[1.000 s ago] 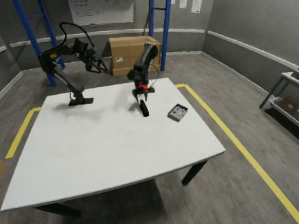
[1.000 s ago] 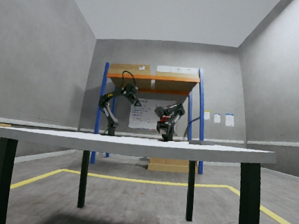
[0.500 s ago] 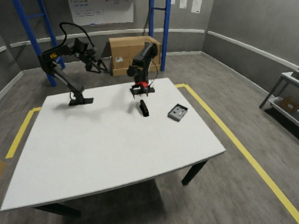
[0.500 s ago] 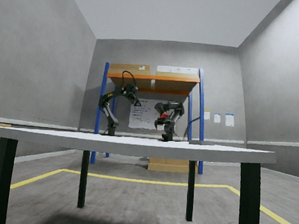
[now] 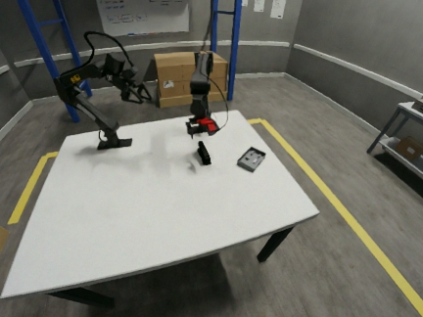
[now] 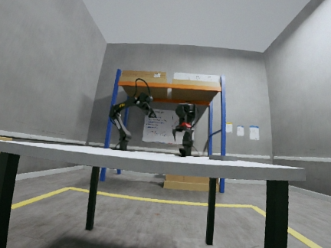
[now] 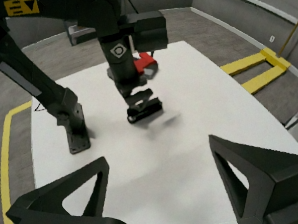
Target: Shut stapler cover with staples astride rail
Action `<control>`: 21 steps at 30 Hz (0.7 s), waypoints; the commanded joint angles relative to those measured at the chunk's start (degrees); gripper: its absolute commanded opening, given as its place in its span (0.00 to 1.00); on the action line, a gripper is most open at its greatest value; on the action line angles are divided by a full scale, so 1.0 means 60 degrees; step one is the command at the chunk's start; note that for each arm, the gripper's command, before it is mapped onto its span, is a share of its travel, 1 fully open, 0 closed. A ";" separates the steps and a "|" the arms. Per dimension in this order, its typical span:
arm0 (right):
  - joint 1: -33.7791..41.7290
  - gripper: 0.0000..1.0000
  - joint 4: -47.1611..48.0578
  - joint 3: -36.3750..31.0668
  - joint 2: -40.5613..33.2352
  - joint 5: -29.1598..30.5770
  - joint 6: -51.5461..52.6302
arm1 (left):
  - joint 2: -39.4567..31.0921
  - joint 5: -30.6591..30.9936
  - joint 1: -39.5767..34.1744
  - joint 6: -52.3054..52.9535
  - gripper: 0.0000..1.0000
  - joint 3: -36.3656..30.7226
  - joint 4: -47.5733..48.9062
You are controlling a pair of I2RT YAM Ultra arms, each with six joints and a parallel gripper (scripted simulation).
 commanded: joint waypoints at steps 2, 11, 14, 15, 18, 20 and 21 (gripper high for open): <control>0.0053 1.00 0.0029 0.0221 -0.0183 0.0051 0.0021 | 0.0759 0.0515 0.0365 0.0575 1.00 0.0990 -0.1038; 0.0053 1.00 0.0029 0.0221 -0.0183 0.0051 0.0021 | 0.1325 0.0517 0.0565 0.0625 1.00 0.1584 -0.1151; 0.0053 1.00 0.0029 0.0221 -0.0183 0.0051 0.0021 | 0.1326 0.0517 0.0565 0.0625 1.00 0.1587 -0.1155; 0.0053 1.00 0.0029 0.0221 -0.0183 0.0051 0.0021 | 0.1326 0.0517 0.0565 0.0626 1.00 0.1588 -0.1156; 0.0053 1.00 0.0029 0.0221 -0.0183 0.0051 0.0021 | 0.1326 0.0517 0.0565 0.0626 1.00 0.1588 -0.1157; 0.0053 1.00 0.0029 0.0221 -0.0183 0.0051 0.0021 | 0.1326 0.0517 0.0565 0.0626 1.00 0.1589 -0.1158; 0.0053 1.00 0.0029 0.0221 -0.0183 0.0051 0.0021 | 0.1326 0.0517 0.0565 0.0626 1.00 0.1589 -0.1158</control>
